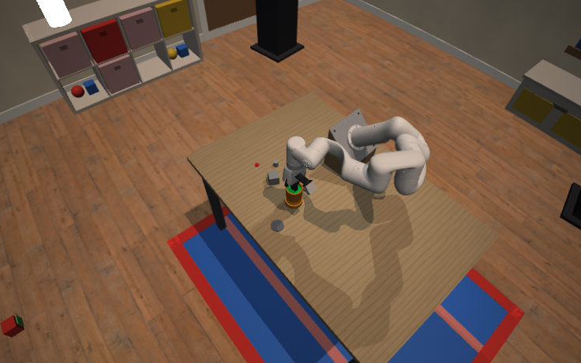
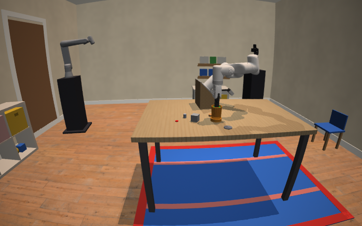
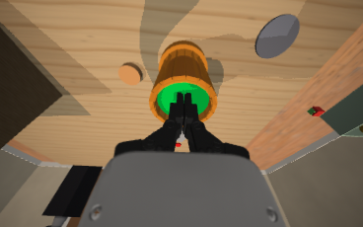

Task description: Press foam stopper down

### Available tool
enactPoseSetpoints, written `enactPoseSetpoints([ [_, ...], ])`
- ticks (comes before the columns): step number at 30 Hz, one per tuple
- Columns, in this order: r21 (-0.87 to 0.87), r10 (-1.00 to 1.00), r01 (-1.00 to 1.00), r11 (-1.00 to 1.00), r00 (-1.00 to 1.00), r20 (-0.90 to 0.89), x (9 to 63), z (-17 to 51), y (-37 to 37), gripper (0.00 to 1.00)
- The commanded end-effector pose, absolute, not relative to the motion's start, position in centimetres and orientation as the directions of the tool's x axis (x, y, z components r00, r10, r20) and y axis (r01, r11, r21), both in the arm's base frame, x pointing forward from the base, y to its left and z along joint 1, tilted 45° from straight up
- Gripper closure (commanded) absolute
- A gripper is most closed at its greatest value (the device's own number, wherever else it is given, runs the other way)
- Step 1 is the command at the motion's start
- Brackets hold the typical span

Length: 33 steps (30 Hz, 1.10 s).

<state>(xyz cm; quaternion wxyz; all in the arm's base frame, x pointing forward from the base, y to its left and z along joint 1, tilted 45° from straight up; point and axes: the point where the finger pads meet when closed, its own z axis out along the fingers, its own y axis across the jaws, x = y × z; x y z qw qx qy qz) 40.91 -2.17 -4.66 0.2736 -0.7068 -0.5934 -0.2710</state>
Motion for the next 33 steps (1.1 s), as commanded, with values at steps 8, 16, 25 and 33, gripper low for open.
enactPoseSetpoints([
  [8,-0.063,0.692,0.987,-0.149,0.149,0.706,40.99,-4.89,-2.06,1.00],
  [16,-0.063,0.692,0.987,-0.149,0.149,0.706,41.00,-4.95,-2.00,1.00],
  [25,-0.063,0.692,0.987,-0.149,0.149,0.706,41.00,-4.96,-1.98,1.00],
  [33,-0.063,0.692,0.987,-0.149,0.149,0.706,41.00,-4.96,-1.98,1.00],
])
